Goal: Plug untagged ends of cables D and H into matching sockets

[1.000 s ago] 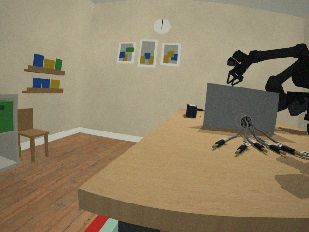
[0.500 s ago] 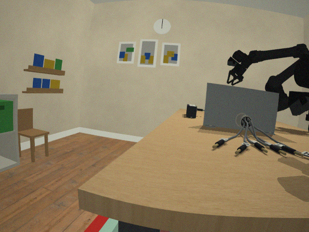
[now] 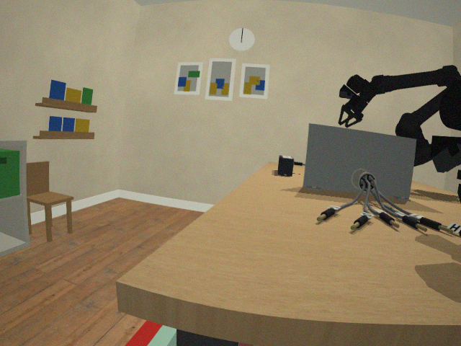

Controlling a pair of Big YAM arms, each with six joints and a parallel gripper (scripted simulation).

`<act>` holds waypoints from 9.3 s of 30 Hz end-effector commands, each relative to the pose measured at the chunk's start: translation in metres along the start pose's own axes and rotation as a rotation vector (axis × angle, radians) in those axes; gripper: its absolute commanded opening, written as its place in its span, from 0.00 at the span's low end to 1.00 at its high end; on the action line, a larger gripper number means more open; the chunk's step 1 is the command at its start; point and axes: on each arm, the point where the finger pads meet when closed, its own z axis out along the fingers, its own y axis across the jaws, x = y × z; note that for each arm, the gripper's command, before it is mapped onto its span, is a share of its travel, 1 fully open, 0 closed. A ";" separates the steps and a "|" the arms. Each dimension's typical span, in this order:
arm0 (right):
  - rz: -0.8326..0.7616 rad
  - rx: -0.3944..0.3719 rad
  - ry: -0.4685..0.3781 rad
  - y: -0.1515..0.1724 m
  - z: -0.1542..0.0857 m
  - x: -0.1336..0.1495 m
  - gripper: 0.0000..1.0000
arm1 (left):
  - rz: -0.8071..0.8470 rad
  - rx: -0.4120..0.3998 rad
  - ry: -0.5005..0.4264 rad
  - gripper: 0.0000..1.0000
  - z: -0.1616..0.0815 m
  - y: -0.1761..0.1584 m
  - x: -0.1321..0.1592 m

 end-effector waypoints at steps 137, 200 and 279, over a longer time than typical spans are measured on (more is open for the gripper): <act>0.891 0.371 0.623 0.051 0.183 0.121 0.06 | 0.005 0.011 -1.297 1.00 -0.187 -0.283 -0.577; 0.369 0.124 0.681 0.204 0.152 0.088 0.05 | -0.430 -0.305 -1.250 1.00 -0.186 -0.249 -0.567; -0.540 -0.182 0.611 0.218 0.186 0.052 0.05 | -0.430 -0.305 -1.250 1.00 -0.186 -0.249 -0.567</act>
